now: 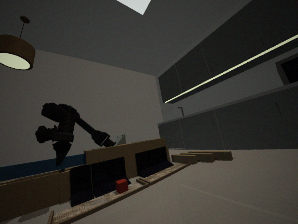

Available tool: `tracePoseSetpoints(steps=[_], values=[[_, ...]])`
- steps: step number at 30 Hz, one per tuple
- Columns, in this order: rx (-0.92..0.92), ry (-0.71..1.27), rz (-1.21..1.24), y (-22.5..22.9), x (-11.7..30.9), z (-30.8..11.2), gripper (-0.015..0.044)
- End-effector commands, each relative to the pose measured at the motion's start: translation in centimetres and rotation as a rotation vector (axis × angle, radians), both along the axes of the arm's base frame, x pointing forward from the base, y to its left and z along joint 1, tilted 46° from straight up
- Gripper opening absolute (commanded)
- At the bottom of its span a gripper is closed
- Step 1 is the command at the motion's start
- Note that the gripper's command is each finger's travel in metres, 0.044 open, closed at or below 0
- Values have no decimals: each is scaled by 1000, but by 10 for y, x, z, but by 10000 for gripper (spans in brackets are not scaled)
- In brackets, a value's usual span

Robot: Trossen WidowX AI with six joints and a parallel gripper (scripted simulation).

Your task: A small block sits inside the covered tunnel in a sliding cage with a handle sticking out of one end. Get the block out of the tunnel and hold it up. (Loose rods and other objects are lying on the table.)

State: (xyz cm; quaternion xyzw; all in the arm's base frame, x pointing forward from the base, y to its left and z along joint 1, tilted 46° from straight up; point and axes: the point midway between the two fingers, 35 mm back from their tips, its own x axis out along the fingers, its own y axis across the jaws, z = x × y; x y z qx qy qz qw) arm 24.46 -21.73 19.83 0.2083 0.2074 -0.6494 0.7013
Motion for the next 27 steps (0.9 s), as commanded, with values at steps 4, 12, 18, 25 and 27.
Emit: tracePoseSetpoints(steps=[4,12,18,25,27], values=[[-32,-37,-39,-30,-3,26,0],[-36,-36,-37,-43,-5,38,0],[-36,-36,-37,-43,-5,38,0],[-36,-36,-37,-43,-5,38,0],[-36,-36,-37,-43,-5,38,0]])
